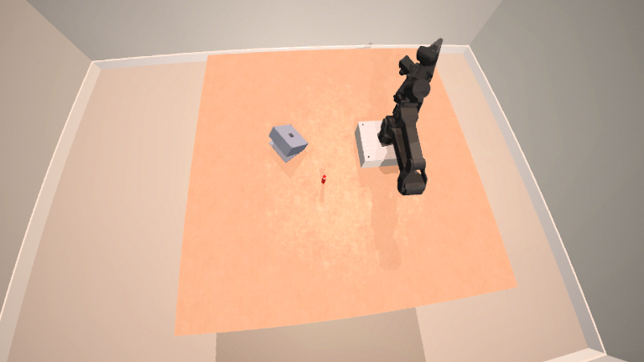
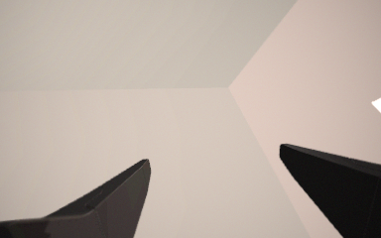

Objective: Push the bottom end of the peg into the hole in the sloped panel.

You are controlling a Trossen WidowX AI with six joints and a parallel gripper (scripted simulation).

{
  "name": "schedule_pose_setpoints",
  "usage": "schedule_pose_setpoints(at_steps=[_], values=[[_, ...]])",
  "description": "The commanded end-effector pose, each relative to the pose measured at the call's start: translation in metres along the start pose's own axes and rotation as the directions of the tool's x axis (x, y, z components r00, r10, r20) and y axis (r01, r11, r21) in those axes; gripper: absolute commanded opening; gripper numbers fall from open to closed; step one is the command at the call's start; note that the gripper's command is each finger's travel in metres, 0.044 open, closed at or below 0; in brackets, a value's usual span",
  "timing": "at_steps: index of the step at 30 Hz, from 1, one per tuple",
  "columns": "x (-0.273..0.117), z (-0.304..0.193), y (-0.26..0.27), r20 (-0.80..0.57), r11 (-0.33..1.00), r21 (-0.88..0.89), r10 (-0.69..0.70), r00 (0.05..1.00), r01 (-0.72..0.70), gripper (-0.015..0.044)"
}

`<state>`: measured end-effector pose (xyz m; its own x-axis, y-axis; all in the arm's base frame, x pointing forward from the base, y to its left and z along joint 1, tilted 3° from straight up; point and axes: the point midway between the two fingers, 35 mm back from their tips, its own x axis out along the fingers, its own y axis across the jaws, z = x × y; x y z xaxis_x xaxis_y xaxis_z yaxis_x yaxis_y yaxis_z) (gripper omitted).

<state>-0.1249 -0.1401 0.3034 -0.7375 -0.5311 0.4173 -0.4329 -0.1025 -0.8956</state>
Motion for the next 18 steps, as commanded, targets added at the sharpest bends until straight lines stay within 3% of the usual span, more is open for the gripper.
schedule_pose_setpoints(at_steps=[1, 18], values=[[0.002, 0.016, -0.001, 0.077, 0.999, 0.031, 0.018, 0.997, -0.02, 0.044], [-0.006, 0.09, -0.006, 0.417, 0.981, 0.123, 0.084, 0.905, -0.148, 0.044]])
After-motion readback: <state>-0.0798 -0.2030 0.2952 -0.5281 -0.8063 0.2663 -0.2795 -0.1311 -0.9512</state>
